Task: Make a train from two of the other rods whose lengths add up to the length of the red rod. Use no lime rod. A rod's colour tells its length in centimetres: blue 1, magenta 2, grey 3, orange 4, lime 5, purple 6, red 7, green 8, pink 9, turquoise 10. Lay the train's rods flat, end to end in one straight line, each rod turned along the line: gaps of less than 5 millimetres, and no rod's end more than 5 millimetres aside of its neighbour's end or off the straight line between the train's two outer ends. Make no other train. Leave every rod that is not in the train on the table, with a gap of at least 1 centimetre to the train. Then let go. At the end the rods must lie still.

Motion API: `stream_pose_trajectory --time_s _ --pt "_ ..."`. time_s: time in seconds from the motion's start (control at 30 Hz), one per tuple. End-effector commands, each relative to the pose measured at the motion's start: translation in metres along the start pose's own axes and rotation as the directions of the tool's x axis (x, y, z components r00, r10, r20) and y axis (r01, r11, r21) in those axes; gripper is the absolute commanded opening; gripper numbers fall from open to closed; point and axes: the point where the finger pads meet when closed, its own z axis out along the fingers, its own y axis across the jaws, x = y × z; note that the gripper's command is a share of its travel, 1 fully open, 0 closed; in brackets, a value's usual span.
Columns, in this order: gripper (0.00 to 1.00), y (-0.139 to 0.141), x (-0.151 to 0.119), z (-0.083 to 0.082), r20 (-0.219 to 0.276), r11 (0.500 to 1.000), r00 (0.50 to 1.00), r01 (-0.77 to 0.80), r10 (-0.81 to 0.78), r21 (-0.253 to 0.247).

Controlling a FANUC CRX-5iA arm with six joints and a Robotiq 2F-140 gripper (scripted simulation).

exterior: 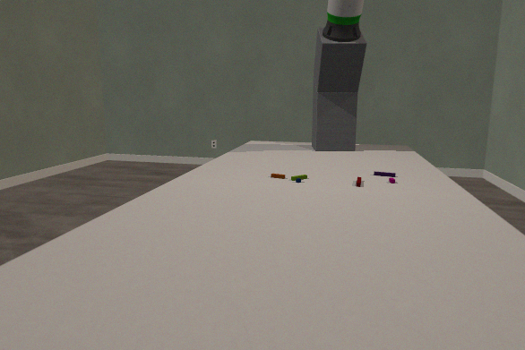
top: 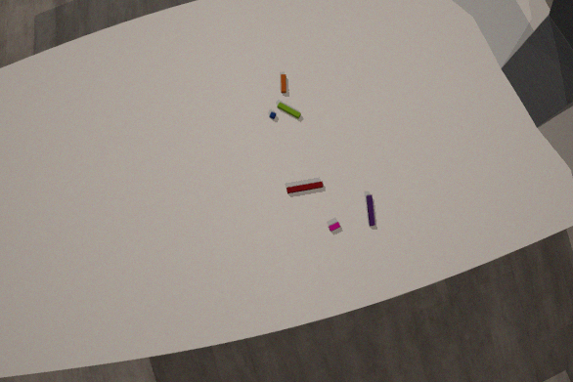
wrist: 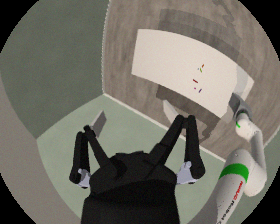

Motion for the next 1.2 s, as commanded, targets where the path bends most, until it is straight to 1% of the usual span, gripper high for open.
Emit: stream_pose_trajectory --time_s 0.0,0.13,0.33,0.4,0.43,0.5,0.63,0.9,0.97,1.0,1.07,1.17 --pt "1.00 0.004 0.038 0.017 -0.022 0.998 0.998 0.053 -0.054 -0.042" --pt "1.00 0.009 0.060 0.027 -0.016 0.996 0.996 0.082 -0.082 -0.046" --pt "1.00 0.020 0.101 0.051 -0.001 0.989 0.990 0.139 -0.139 -0.053" --pt "1.00 0.020 0.101 0.051 -0.001 0.989 0.990 0.139 -0.139 -0.053" --pt "1.00 0.026 0.120 0.066 0.007 0.984 0.986 0.168 -0.168 -0.058" --pt "1.00 0.030 0.131 0.075 0.011 0.981 0.983 0.185 -0.184 -0.060" --pt "1.00 0.040 0.157 0.100 0.024 0.971 0.973 0.229 -0.228 -0.067" --pt "1.00 0.065 0.202 0.162 0.053 0.944 0.947 0.320 -0.317 -0.082" --pt "1.00 0.065 0.202 0.162 0.053 0.944 0.947 0.320 -0.317 -0.082" --pt "1.00 0.076 0.215 0.186 0.065 0.931 0.935 0.353 -0.349 -0.087" --pt "1.00 0.080 0.221 0.198 0.070 0.925 0.929 0.369 -0.363 -0.090" --pt "1.00 0.092 0.231 0.225 0.083 0.911 0.915 0.402 -0.396 -0.095"
